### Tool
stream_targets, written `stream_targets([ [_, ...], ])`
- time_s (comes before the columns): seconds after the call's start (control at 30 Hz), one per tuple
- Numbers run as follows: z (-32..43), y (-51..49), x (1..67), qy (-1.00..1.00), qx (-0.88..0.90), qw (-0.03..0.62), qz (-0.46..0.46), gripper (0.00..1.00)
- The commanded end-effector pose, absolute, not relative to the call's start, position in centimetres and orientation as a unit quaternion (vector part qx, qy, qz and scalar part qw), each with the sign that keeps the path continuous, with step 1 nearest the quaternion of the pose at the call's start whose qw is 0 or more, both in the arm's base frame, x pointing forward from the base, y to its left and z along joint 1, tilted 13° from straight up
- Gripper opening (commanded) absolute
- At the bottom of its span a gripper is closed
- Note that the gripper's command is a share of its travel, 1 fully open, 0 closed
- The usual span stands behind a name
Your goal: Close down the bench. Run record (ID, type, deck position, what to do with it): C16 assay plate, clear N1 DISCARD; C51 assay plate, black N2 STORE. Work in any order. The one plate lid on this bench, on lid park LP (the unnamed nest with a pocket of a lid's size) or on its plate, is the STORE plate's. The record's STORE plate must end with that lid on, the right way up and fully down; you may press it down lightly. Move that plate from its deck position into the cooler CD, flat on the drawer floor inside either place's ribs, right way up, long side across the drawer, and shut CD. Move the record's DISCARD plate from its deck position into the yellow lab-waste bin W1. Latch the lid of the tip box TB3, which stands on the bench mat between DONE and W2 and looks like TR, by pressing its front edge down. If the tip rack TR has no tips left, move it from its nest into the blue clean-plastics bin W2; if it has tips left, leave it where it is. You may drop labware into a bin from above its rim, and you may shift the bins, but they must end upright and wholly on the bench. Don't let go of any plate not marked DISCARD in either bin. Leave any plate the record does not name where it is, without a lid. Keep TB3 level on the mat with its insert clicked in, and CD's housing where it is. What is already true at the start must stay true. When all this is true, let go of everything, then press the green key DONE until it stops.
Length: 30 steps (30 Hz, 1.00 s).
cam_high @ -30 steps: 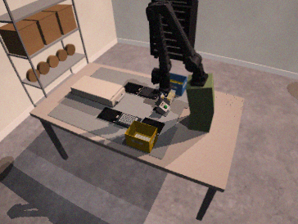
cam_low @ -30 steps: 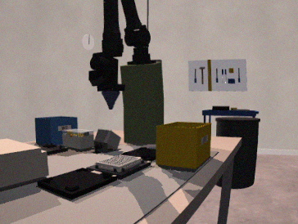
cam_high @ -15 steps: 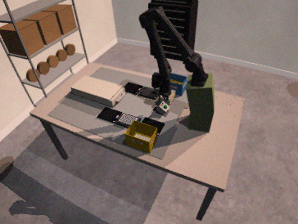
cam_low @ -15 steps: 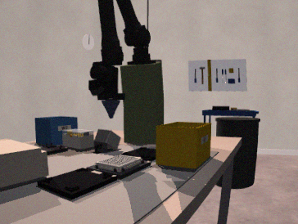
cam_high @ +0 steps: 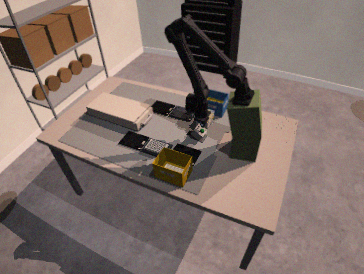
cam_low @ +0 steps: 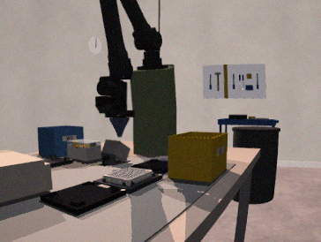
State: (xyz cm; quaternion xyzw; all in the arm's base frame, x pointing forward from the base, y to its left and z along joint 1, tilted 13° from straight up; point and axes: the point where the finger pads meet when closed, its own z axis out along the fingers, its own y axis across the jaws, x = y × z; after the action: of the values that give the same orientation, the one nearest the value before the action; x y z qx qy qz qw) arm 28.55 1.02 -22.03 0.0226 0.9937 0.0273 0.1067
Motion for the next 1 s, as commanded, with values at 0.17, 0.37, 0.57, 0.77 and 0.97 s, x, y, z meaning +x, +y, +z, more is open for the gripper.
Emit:
stream_targets([
  [0.17,-21.7,1.4,29.4,0.992,0.018,0.124,0.027,0.00],
  [0.37,-22.2,1.1,28.5,0.993,0.021,0.109,0.027,0.00],
  [0.57,-22.9,1.4,29.1,0.993,0.019,0.114,0.027,0.00],
  [0.77,-22.6,1.5,29.6,0.992,0.019,0.122,0.027,0.00],
  [0.97,-23.6,1.5,29.1,0.993,0.019,0.113,0.027,0.00],
])
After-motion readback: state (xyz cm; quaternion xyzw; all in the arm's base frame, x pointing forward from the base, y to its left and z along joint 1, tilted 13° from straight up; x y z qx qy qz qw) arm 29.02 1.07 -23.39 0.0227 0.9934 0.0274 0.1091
